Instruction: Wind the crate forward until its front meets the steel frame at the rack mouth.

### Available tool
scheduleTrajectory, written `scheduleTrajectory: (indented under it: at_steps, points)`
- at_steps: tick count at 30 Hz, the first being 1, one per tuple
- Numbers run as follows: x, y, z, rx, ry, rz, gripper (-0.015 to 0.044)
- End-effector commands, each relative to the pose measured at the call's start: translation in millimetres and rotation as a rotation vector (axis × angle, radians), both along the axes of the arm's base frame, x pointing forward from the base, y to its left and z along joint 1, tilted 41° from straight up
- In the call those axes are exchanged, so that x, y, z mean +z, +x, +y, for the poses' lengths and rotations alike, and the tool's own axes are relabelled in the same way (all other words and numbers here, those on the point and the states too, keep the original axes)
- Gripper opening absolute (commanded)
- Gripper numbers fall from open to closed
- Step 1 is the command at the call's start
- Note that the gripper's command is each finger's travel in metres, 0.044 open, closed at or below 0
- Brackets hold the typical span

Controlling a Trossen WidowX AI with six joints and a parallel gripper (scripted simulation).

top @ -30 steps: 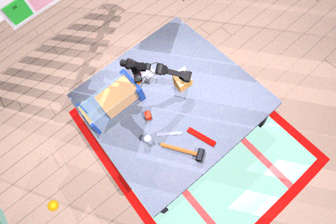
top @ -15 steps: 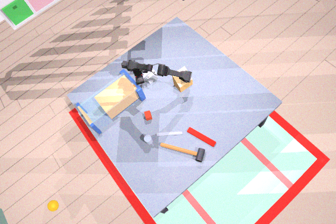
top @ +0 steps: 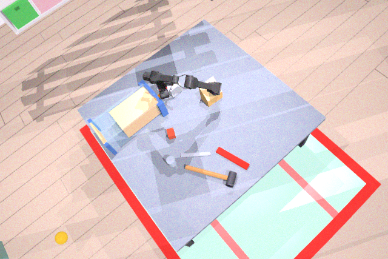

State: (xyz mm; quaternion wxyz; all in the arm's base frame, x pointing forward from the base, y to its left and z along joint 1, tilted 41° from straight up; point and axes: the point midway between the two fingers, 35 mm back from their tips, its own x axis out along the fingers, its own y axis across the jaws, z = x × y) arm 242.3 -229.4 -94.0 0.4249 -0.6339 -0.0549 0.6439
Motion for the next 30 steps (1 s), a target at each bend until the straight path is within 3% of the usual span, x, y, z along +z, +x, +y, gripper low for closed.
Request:
scheduleTrajectory:
  at_steps: [1,30]
  points:
    - [7,-4,8,-0.003,0.012,0.012,0.0000]
    - [24,-30,36,-0.003,0.014,0.013,0.0000]
